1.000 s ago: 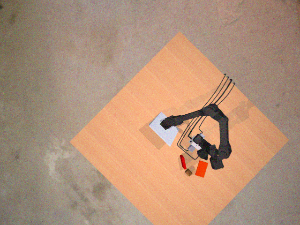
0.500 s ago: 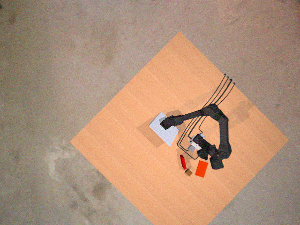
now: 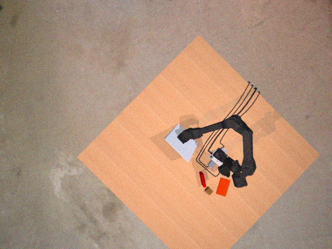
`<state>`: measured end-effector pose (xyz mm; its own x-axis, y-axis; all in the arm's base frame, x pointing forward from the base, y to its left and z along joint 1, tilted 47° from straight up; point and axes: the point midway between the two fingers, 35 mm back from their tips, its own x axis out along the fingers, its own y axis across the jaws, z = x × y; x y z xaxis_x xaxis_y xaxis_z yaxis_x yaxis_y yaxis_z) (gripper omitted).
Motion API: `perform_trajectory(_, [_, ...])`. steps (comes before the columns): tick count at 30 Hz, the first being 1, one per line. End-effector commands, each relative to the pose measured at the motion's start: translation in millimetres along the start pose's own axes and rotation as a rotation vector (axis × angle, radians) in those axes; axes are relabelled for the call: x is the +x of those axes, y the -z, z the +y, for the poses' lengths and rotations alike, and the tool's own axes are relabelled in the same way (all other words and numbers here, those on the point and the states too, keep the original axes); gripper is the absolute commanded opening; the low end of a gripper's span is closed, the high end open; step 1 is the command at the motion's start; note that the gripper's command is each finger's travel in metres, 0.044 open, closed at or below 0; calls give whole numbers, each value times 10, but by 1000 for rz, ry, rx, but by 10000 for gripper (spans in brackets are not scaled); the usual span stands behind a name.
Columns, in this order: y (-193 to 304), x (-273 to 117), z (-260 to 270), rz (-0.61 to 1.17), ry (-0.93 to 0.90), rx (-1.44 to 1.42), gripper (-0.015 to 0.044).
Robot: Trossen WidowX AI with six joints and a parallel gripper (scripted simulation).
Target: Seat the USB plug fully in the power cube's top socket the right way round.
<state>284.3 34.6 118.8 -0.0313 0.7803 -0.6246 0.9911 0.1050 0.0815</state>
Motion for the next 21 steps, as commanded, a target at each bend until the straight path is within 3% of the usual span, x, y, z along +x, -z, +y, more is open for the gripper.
perform_trajectory(1, [-1, -1, 0, 0, 0, 0, 95])
perform_trajectory(21, [6, -90, 0, 0, 0, 0, 95])
